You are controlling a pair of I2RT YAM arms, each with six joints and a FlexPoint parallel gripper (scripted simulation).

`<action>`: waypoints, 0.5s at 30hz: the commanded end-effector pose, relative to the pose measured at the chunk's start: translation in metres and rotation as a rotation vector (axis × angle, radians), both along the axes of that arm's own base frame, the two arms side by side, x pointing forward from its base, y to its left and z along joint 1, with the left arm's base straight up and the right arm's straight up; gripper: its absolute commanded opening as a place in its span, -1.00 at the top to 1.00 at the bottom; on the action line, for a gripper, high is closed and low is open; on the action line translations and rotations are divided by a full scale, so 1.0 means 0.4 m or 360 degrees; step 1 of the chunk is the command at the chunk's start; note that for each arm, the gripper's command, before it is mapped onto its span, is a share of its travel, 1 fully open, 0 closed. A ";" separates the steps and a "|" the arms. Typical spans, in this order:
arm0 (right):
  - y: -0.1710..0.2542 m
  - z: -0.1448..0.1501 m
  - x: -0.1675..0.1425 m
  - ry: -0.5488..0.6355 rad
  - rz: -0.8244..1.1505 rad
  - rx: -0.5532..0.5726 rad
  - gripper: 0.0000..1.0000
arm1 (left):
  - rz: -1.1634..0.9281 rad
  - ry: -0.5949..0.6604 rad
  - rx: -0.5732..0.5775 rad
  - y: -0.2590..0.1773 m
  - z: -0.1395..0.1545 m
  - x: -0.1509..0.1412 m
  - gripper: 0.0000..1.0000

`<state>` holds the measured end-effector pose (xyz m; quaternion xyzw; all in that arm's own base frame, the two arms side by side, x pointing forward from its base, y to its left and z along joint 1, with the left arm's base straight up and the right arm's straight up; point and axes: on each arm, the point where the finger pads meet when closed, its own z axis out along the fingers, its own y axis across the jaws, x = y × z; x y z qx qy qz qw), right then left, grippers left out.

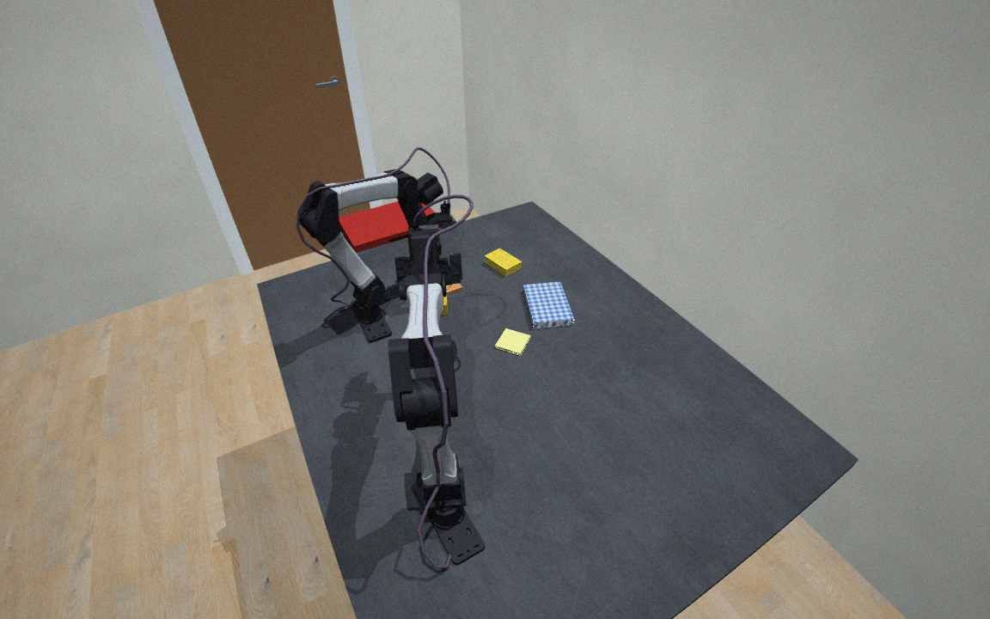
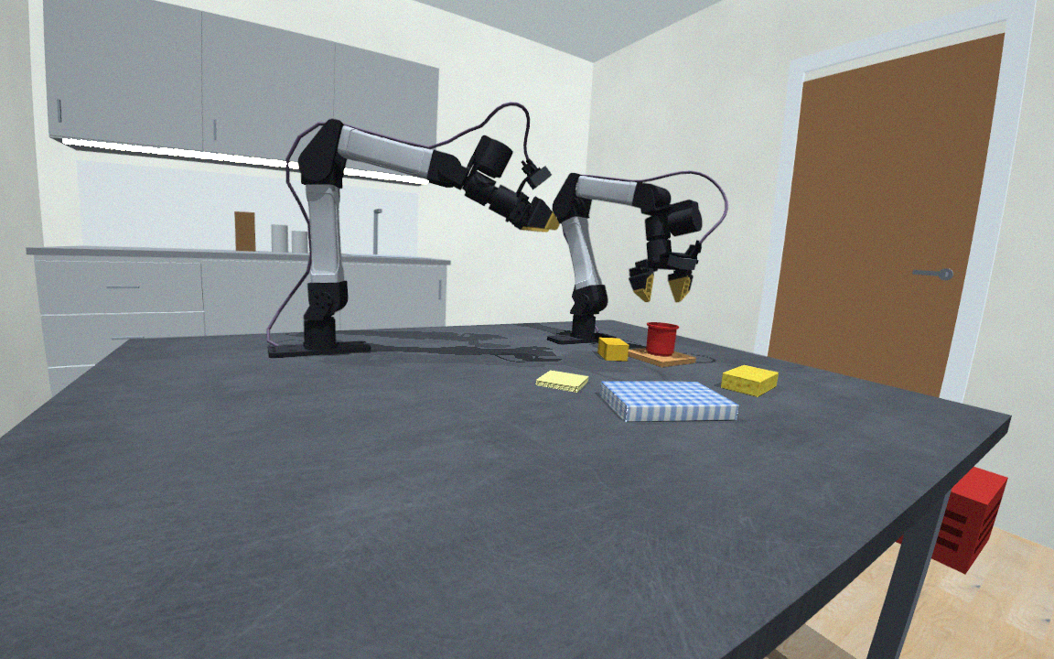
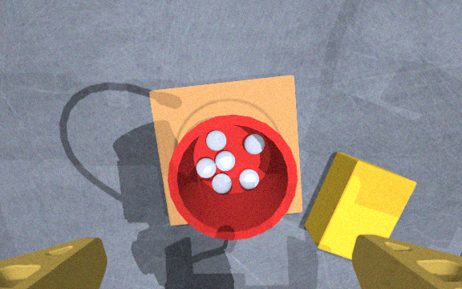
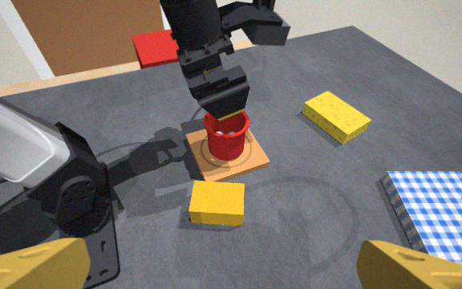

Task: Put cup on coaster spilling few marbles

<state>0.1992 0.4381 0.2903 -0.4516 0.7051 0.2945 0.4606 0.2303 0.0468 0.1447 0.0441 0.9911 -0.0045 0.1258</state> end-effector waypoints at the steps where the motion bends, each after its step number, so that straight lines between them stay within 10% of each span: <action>1: 0.009 0.047 0.002 -0.0038 0.0011 0.0086 -1.00 | 0.0270 -0.0135 0.0011 -0.001 0.017 -0.020 -1.00; 15: 0.009 0.047 0.002 -0.0038 0.0011 0.0086 -1.00 | 0.0428 -0.0324 0.0024 -0.022 0.043 -0.065 -1.00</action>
